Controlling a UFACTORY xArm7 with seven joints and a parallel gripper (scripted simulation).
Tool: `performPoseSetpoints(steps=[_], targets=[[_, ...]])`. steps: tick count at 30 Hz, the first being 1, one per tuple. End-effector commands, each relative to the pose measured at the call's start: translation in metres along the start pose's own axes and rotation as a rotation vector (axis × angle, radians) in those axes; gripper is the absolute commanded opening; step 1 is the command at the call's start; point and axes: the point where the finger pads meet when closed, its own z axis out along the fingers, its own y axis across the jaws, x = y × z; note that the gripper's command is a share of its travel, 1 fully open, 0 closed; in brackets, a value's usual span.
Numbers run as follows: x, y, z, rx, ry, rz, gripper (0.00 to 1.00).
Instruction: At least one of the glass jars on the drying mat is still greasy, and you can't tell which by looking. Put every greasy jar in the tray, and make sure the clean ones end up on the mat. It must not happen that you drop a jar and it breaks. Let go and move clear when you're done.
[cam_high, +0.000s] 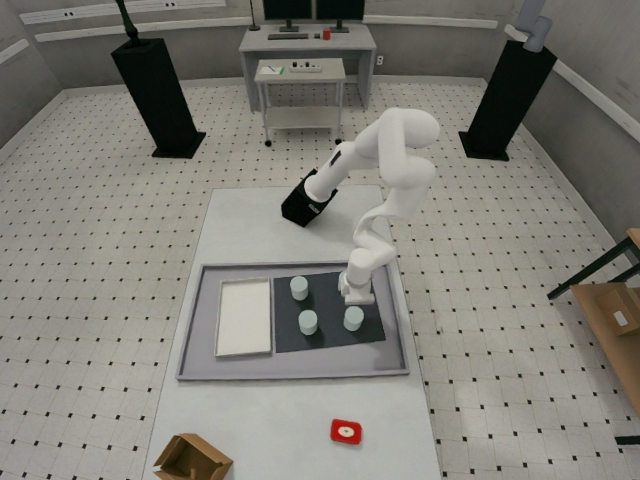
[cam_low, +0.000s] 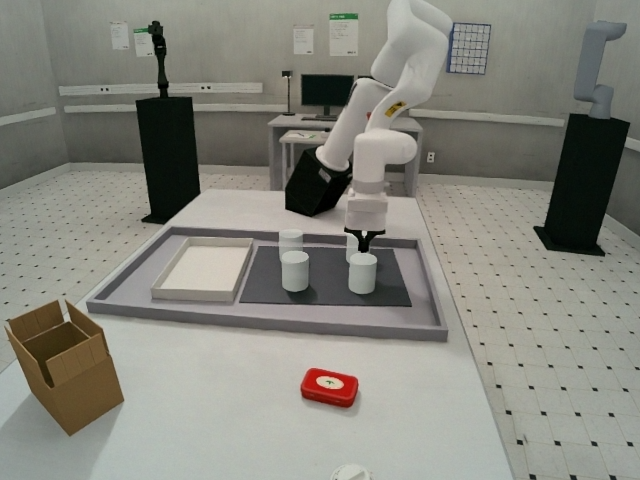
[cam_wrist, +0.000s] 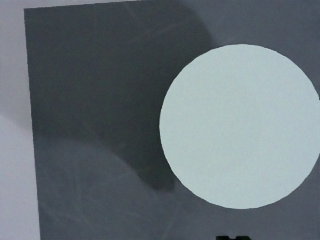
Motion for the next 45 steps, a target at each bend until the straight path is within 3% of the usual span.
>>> performPoseSetpoints(steps=[1, 44, 45], targets=[[0.0015, 0.0002, -0.0011, 0.000, 0.004, 0.000, 0.00], [0.0015, 0.0002, -0.0011, 0.000, 0.004, 0.000, 0.00], [0.0015, 0.0002, -0.0087, 0.000, 0.004, 0.000, 0.00]])
